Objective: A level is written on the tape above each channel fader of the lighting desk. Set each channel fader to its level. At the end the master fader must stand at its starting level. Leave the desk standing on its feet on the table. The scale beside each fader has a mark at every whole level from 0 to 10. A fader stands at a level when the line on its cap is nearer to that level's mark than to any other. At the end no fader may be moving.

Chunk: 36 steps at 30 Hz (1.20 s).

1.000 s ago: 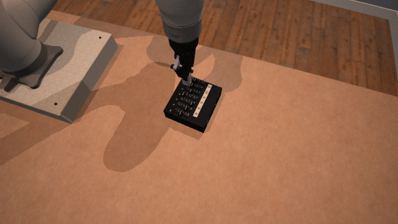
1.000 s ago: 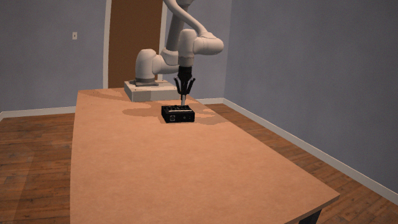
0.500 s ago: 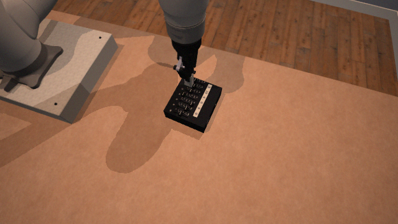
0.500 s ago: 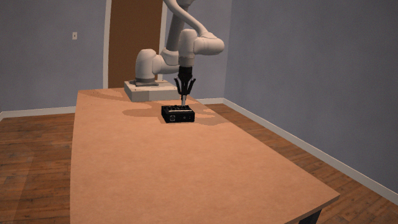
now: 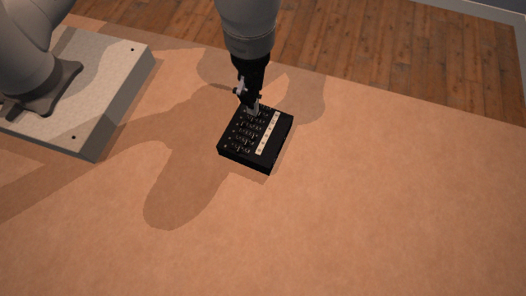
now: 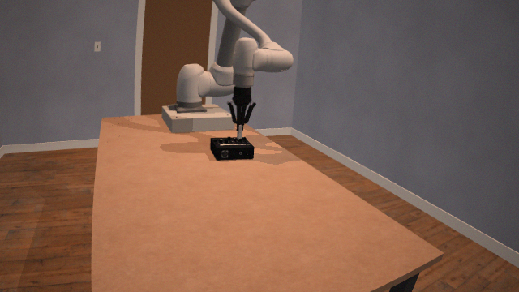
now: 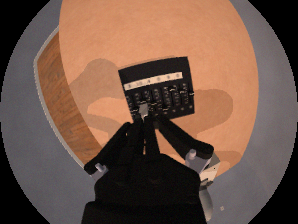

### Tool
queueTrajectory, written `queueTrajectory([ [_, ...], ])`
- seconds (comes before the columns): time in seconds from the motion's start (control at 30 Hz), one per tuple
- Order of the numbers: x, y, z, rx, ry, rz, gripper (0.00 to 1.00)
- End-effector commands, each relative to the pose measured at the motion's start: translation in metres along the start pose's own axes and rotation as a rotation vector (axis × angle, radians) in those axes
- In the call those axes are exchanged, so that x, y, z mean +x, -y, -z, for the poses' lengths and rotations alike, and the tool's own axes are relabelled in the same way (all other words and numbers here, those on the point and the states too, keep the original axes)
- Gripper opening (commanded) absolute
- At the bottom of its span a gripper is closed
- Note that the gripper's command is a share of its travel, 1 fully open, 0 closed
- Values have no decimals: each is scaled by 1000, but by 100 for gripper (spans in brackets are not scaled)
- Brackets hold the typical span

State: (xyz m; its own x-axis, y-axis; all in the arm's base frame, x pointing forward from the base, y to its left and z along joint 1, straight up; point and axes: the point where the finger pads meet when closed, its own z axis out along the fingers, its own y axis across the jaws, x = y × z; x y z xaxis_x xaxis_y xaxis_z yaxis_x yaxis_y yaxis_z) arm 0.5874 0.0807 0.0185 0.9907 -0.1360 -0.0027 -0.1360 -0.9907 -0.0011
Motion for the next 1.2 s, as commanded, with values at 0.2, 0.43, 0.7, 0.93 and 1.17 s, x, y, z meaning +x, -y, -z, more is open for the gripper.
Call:
queueTrajectory([
  [0.2,5,0,0,0,0,0,0],
  [0.43,7,0,0,0,0,0,0],
  [0.7,10,0,0,0,0,0,0],
  [0.93,12,0,0,0,0,0,0],
  [1.17,14,0,0,0,0,0,0],
])
